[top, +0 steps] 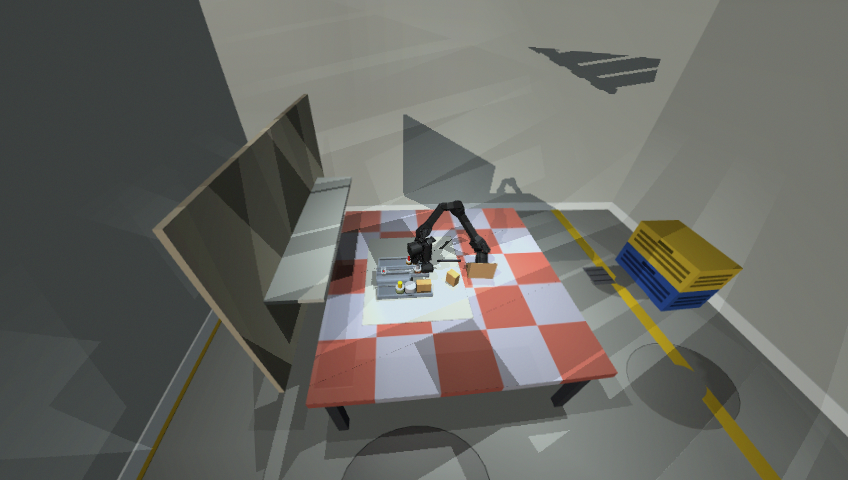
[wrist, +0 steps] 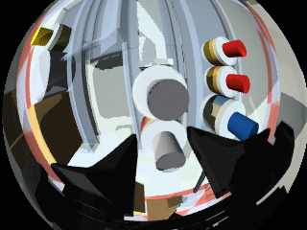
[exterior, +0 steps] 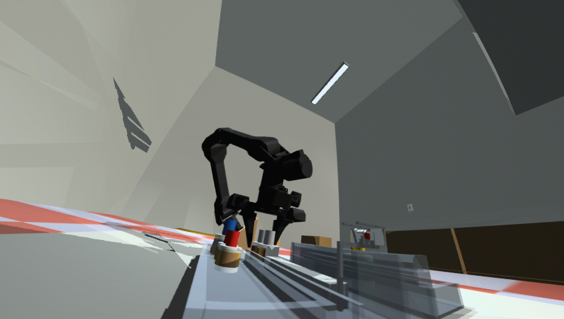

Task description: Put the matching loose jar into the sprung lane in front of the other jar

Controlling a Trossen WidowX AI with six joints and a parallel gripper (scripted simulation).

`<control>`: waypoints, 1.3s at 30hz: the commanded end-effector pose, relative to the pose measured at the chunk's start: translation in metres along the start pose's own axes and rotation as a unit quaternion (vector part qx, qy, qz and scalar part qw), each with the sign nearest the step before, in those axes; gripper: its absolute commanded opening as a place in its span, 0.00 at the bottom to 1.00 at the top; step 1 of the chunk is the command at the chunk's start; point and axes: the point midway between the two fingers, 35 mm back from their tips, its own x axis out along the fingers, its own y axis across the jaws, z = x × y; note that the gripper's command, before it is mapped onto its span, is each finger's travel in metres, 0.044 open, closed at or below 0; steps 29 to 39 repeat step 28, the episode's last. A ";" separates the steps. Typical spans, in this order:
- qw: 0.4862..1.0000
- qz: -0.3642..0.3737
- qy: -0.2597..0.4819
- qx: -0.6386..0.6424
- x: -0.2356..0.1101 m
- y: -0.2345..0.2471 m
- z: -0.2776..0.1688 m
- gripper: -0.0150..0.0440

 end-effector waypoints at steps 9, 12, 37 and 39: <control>1.000 0.000 0.001 0.002 -0.019 0.000 0.000 0.75; 1.000 0.000 0.001 0.002 -0.020 0.000 0.000 0.75; 1.000 0.001 0.001 0.000 -0.022 0.002 -0.048 0.75; 1.000 0.001 0.001 0.000 -0.022 0.002 -0.048 0.75</control>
